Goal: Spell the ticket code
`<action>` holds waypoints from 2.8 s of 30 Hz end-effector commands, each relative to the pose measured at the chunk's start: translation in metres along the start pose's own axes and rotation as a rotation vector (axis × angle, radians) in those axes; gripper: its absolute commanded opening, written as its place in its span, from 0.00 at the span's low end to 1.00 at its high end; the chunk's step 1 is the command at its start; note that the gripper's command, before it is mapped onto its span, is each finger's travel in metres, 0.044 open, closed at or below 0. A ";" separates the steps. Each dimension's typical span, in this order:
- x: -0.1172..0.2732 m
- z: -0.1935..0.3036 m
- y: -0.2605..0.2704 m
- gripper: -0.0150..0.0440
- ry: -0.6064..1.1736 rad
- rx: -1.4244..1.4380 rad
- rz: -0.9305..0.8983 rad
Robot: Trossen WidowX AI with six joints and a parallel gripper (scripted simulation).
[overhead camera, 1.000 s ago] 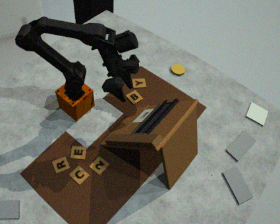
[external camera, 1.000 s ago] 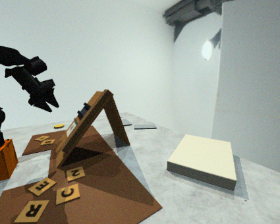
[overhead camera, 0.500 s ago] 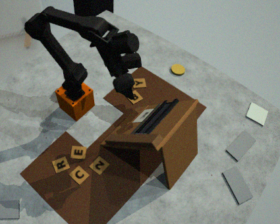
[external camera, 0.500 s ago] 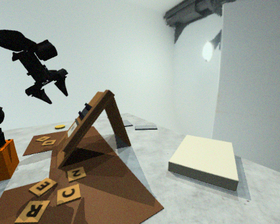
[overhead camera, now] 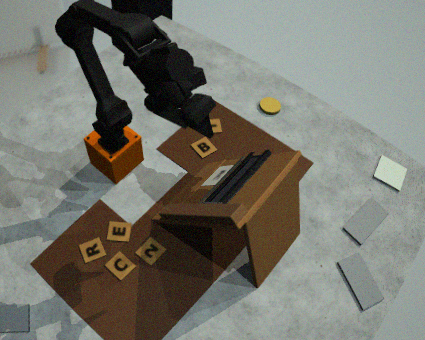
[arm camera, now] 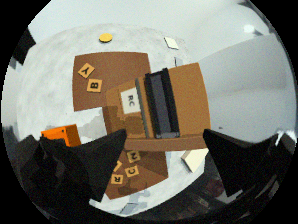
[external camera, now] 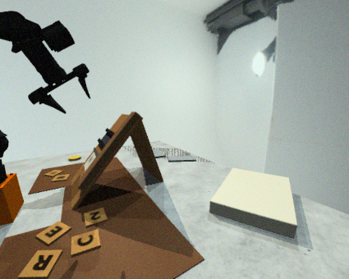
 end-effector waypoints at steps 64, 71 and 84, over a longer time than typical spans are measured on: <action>-0.075 0.138 -0.027 0.83 0.332 -2.056 0.154; -0.090 0.167 -0.017 0.83 0.404 -2.462 0.245; -0.115 0.218 0.012 0.83 0.531 -3.192 0.522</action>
Point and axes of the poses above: the point midway between the two fingers, 35 mm back from their tips, its own x axis back along the fingers, its own y axis across the jaws, z = x × y, the point moved 4 cm from there along x, back along the fingers, and after that the axes turned 6 degrees about x, right-handed, at the moved point
